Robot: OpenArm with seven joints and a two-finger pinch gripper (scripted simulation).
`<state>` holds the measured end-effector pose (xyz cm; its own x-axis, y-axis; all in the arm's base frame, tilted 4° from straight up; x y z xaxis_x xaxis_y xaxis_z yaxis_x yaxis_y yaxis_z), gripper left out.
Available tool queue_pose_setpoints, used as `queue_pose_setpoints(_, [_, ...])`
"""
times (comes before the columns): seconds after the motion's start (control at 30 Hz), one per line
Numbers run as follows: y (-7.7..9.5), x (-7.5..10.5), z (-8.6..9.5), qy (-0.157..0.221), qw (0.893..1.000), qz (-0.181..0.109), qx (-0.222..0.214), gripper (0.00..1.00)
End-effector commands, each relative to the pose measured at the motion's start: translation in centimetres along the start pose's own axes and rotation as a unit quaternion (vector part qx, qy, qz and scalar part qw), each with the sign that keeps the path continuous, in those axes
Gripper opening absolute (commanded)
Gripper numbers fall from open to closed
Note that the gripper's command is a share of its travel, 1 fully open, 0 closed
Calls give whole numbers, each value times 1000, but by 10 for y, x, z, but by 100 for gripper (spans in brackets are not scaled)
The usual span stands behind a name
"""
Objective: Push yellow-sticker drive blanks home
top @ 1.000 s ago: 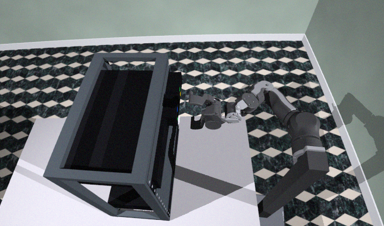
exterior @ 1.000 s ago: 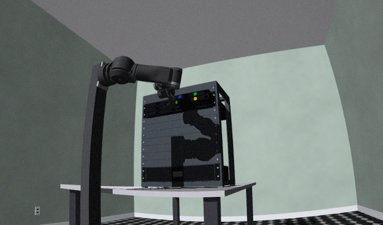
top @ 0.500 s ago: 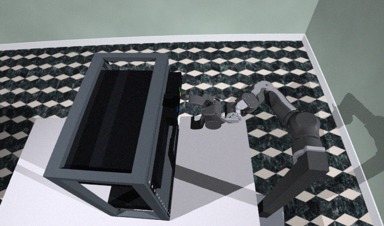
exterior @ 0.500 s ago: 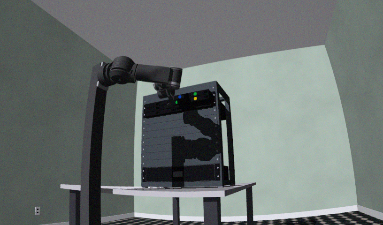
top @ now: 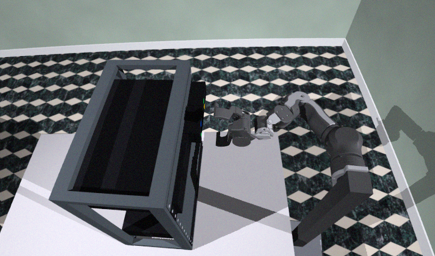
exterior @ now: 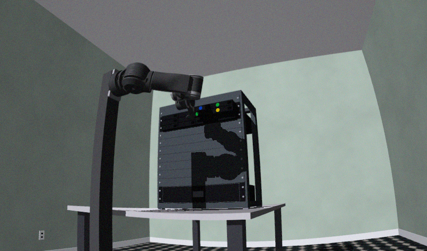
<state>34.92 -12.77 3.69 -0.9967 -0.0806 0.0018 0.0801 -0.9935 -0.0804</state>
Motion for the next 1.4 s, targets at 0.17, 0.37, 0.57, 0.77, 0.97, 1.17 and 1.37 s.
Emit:
queue_pose_setpoints(0.17, [0, 0, 1, 1, 1000, 0, 1, 100])
queue_pose_setpoints(0.37, [0, 0, 1, 1, 1000, 0, 1, 100])
queue_pose_setpoints(0.57, [0, 0, 1, 1, 1000, 0, 1, 100])
queue_pose_setpoints(0.77, [0, 0, 1, 1, 1000, 0, 1, 100])
queue_pose_setpoints(0.97, [0, 0, 1, 1, 1000, 0, 1, 100])
queue_pose_setpoints(1.17, [0, 0, 1, 1, 1000, 0, 1, 100])
queue_pose_setpoints(1.37, [12, 0, 3, 1, 1000, -1, 1, 100])
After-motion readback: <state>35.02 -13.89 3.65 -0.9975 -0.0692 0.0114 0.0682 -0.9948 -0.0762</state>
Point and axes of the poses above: the point where the finger pads meet when closed, its own x axis back along the fingers, its own z axis across the jaws, y = z × x, the point moved 7 cm from there along x, back along the fingers, and after that the axes turned 8 degrees about -x, right-handed, at the moved point
